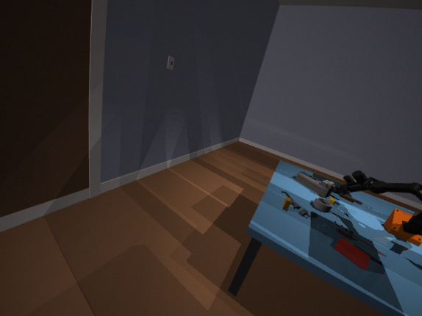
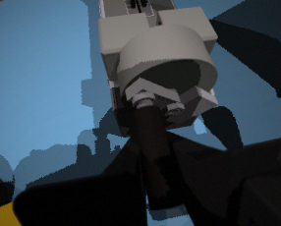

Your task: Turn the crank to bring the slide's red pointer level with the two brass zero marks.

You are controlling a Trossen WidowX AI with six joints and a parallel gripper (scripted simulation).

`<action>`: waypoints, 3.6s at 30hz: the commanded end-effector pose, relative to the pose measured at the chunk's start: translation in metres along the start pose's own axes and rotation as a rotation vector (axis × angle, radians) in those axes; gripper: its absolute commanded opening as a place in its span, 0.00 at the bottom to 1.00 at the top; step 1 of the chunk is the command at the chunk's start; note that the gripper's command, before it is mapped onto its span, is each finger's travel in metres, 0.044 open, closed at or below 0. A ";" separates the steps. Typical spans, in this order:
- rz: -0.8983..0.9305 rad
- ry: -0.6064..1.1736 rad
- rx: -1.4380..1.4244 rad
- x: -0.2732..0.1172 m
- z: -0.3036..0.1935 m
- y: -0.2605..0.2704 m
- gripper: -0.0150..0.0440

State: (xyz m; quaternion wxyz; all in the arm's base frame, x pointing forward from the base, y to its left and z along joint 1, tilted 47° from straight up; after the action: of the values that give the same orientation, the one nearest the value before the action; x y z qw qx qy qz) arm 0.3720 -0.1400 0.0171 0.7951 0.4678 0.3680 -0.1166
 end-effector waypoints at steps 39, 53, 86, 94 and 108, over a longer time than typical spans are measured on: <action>-0.003 -0.004 0.001 -0.006 0.006 -0.032 0.25; -0.004 -0.004 0.001 0.001 -0.002 -0.047 0.25; -0.002 -0.003 0.002 0.028 -0.029 -0.048 0.25; -0.002 -0.003 0.002 0.033 -0.033 -0.042 0.25; -0.001 -0.003 0.003 0.038 -0.038 -0.028 0.25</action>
State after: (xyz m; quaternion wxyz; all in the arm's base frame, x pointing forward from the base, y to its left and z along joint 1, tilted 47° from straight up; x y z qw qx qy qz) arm 0.3606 -0.1248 -0.0407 0.7931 0.4707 0.3656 -0.1256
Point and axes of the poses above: the point midway between the two fingers, 35 mm back from their tips, its own x axis out along the fingers, its own y axis across the jaws, z = x × y, the point moved 1 cm from there along -x, back along the fingers, and after that the axes turned 1 degree about -x, right-handed, at the moved point
